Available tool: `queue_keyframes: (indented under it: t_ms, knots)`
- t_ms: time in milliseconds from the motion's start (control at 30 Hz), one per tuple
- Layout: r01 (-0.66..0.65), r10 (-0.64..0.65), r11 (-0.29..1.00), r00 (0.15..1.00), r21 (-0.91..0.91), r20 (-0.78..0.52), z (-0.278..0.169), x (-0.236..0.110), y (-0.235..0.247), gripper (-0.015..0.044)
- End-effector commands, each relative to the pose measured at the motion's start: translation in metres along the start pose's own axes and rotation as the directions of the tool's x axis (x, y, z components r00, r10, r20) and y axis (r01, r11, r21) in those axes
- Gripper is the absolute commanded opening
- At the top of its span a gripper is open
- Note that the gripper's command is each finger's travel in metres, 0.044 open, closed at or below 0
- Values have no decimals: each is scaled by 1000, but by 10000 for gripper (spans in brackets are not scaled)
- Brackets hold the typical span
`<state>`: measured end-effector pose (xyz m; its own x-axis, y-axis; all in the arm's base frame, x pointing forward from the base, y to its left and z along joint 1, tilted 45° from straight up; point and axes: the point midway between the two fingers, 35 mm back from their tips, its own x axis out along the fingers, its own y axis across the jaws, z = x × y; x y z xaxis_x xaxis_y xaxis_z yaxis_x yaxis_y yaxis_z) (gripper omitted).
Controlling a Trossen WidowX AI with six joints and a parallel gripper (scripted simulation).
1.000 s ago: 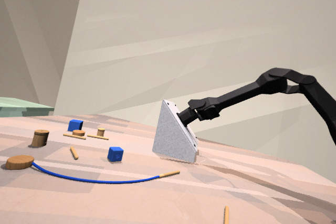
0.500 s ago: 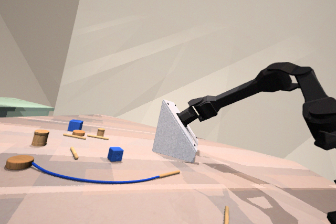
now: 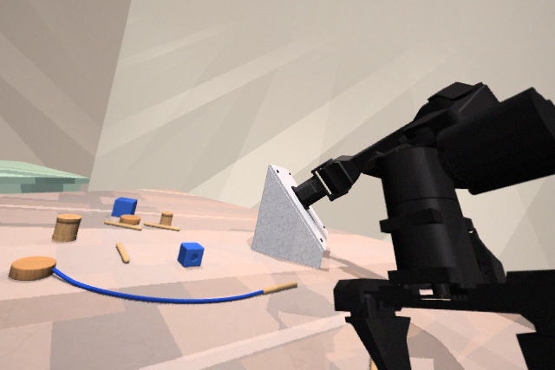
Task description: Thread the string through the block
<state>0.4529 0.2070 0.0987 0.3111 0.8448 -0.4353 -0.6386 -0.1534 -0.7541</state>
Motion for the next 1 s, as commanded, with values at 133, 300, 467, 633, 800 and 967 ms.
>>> queue_keyframes:
  t_ms: [133,300,467,633,800,967]
  knots:
    - [-114,173,938,972,328,-157,-90,-53,93,440]
    - [-151,289,830,940,537,-182,-122,-93,159,440]
    - [-173,395,655,908,736,-138,-132,-136,228,440]
    - [-192,455,413,890,890,-19,-116,-176,296,440]
    - [-202,457,328,889,923,32,-106,-188,314,440]
    - [-202,457,328,889,923,32,-106,-188,314,440]
